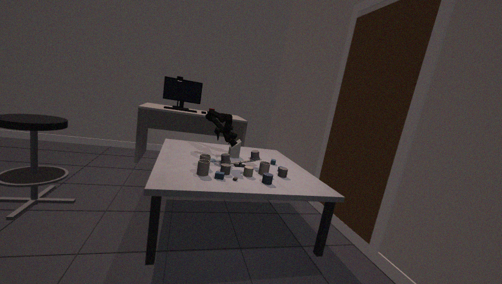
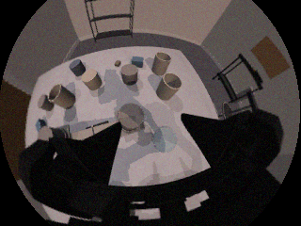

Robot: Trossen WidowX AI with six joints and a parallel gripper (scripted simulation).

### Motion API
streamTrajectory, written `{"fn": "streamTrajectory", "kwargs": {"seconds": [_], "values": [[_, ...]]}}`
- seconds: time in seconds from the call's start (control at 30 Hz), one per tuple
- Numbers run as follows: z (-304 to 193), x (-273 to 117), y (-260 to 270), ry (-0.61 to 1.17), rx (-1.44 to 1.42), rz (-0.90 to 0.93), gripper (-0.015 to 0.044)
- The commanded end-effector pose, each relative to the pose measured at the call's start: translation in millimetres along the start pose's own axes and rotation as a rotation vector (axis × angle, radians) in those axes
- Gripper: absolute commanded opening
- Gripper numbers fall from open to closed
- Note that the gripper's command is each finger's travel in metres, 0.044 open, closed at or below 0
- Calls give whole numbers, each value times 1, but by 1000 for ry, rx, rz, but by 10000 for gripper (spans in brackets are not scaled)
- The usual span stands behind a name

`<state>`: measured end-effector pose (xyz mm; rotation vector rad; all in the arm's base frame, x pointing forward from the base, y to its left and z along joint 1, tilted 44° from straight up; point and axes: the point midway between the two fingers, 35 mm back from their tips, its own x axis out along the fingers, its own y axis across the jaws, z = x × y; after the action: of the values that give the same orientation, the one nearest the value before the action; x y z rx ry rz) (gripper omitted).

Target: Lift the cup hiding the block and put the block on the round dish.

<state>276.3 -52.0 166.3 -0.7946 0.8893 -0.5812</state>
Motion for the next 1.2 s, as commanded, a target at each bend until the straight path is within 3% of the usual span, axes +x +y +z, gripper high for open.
{"fn": "streamTrajectory", "kwargs": {"seconds": [0.0, 0.47, 0.7, 1.17], "values": [[2, -25, 41, -52, -11, 93, 440], [-35, -115, 126, -182, -64, 292, 440], [-35, -115, 127, -173, -60, 292, 440], [-11, -84, 116, 43, 171, 245, 440]]}}
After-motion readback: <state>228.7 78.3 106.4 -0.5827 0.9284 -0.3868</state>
